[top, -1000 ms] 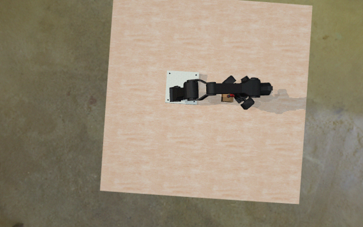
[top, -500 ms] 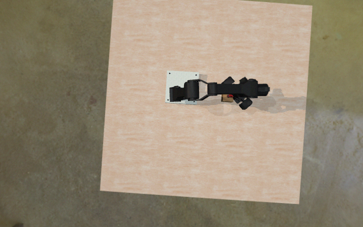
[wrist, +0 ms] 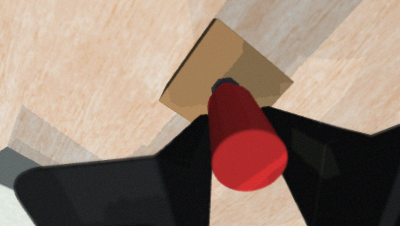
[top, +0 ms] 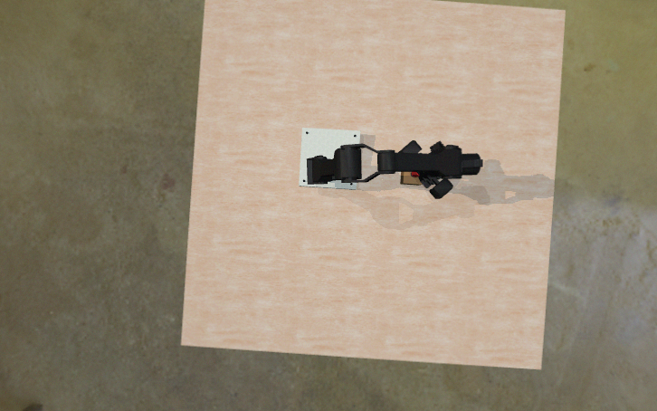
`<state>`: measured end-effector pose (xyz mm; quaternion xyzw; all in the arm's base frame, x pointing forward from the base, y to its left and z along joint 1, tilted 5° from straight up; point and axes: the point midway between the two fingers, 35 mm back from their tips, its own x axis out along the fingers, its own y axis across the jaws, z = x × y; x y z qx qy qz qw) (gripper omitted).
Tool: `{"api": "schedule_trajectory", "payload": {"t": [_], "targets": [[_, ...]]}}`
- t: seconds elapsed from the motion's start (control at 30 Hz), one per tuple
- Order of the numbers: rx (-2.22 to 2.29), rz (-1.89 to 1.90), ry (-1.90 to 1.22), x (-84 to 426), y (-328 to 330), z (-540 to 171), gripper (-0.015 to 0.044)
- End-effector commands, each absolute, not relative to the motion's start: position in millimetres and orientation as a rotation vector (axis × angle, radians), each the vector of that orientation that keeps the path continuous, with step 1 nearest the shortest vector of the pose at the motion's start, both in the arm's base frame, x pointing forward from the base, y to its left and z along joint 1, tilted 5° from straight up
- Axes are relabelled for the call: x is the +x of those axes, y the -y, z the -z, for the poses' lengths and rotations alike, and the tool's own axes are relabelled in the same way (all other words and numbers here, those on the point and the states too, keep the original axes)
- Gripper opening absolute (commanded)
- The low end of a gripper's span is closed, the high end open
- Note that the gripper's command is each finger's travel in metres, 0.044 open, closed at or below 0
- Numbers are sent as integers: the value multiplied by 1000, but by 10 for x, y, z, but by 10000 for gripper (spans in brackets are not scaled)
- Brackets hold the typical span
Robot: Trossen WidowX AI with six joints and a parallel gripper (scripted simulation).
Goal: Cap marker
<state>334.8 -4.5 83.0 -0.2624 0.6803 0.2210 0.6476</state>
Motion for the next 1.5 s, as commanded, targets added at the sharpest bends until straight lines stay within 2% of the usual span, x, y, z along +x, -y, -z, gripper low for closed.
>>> {"api": "schedule_trajectory", "payload": {"t": [0.0,0.17,0.73,0.83,1.03,1.17,1.47], "targets": [[-599,-506,-1544,3349,46,-803,0],[-599,-506,-1544,3348,46,-803,0],[-597,-502,-1546,3347,46,-809,440],[-597,-502,-1546,3359,40,-889,440],[-596,-503,-1546,3365,-5,-1535,440],[-596,-503,-1546,3362,-7,-1555,440],[-45,64,-1591,3365,-4,-1478,204]]}}
